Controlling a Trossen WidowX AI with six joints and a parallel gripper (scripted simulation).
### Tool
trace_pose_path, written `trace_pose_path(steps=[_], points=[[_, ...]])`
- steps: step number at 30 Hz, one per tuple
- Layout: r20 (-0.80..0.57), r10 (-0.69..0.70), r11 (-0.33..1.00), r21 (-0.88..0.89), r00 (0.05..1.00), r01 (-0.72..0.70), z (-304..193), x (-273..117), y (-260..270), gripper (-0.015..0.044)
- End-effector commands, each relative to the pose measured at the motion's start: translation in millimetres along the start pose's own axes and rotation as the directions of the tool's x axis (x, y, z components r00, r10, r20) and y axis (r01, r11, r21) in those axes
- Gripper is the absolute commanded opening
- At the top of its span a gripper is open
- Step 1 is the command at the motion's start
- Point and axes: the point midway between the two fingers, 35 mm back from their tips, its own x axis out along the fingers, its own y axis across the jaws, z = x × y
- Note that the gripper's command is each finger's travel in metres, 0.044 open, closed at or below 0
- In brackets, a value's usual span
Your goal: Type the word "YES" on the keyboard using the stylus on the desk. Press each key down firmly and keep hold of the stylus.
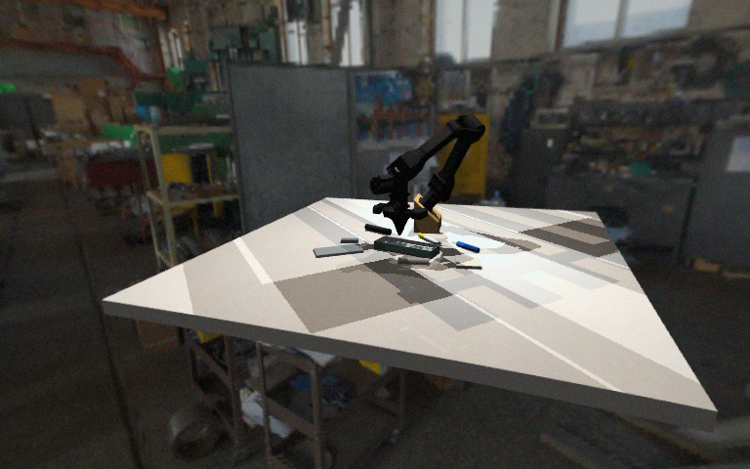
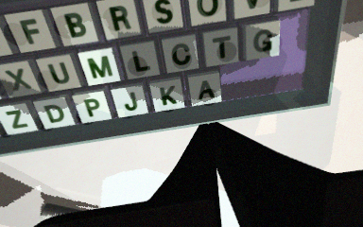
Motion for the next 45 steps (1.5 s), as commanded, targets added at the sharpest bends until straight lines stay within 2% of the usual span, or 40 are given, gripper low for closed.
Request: trace_pose_path(steps=[1,6,8,22,24,28,39,43,45], points=[[0.009,0.000,1.000,0.000,1.000,0.000,0.2,-1.6,4.6,0.0000],[0.009,0.002,1.000,0.000,1.000,-0.002,1.4,-1.8,73.3,0.0000],[0.008,0.005,1.000,-0.001,1.000,-0.005,-0.4,-1.5,84.5,0.0000],[0.008,0.005,1.000,-0.001,1.000,-0.005,-0.4,-1.5,84.5,0.0000],[0.009,0.004,1.000,0.000,1.000,-0.004,0.7,-11.0,84.2,0.0000],[0.008,0.003,1.000,0.000,1.000,-0.003,-0.2,-59.1,83.8,0.0000],[0.006,0.008,1.000,0.006,1.000,-0.008,0.2,-55.1,83.3,0.0000],[0.006,0.008,1.000,0.006,1.000,-0.008,0.3,-55.0,83.3,0.0105],[0.006,0.008,1.000,0.006,1.000,-0.008,0.3,-55.0,83.3,0.0053]])
